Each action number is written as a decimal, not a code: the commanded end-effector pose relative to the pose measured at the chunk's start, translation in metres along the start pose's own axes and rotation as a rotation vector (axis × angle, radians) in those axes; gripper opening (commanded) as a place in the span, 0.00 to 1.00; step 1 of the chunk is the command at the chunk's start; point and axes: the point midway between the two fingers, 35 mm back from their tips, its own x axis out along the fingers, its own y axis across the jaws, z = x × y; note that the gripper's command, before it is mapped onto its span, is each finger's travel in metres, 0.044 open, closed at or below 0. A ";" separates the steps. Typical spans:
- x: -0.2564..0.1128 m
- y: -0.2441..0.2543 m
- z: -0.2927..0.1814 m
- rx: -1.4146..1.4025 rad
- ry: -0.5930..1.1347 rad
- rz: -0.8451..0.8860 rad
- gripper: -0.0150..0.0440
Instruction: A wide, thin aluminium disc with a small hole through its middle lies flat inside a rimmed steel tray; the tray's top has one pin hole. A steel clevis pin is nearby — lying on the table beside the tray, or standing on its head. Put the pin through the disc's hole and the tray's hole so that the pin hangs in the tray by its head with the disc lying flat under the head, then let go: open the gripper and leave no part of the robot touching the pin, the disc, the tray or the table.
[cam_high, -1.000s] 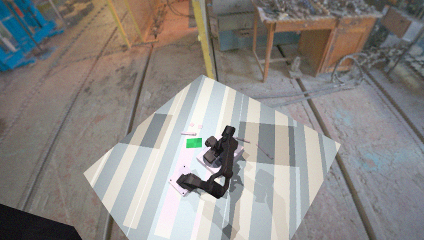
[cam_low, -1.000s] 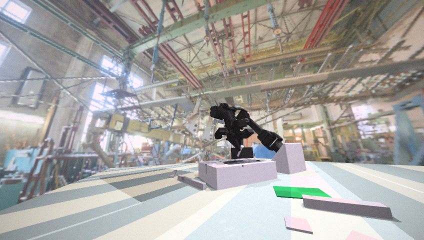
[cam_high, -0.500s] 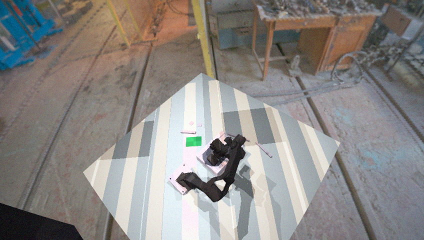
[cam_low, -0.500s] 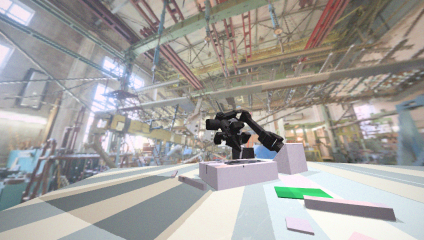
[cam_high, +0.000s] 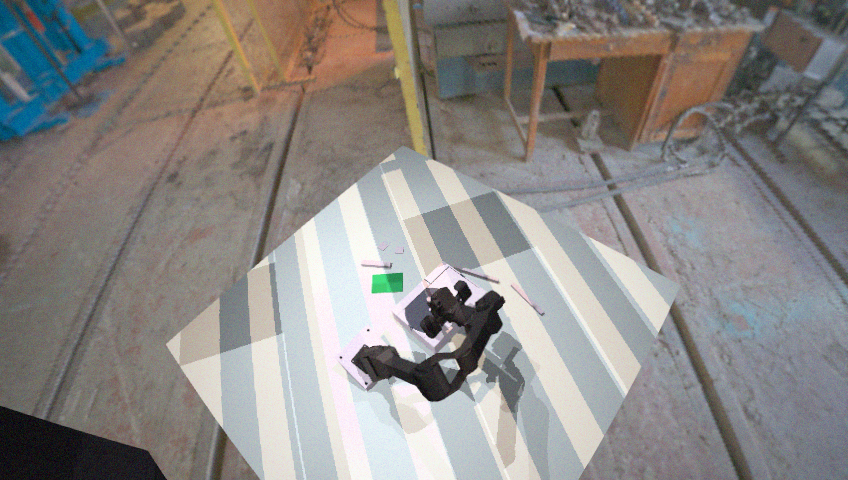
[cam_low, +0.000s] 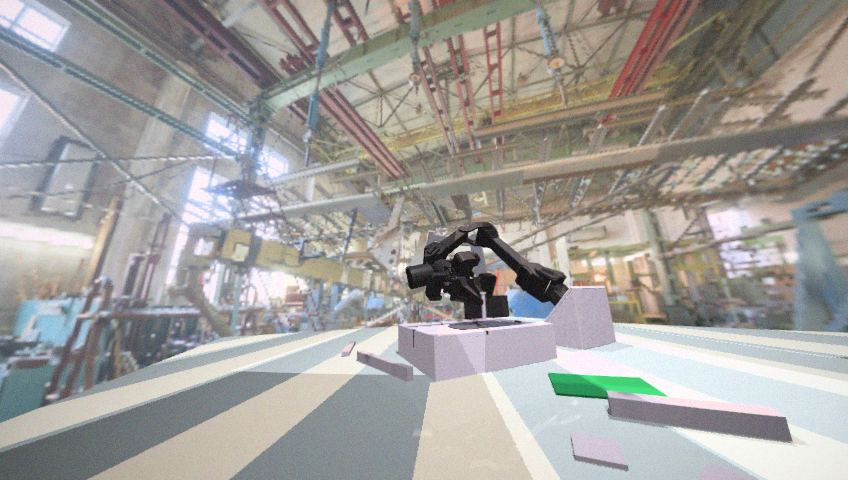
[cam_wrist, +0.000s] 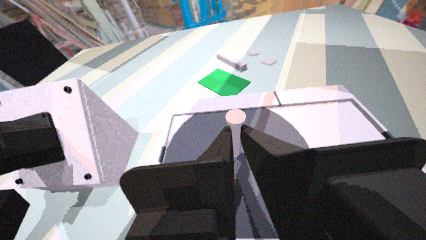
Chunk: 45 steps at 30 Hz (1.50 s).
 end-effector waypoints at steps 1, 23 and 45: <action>-0.002 -0.001 -0.001 -0.009 -0.063 -0.008 0.25; 0.010 0.002 -0.013 -0.009 -0.063 -0.008 0.25; 0.011 -0.002 -0.011 -0.009 -0.063 -0.008 0.25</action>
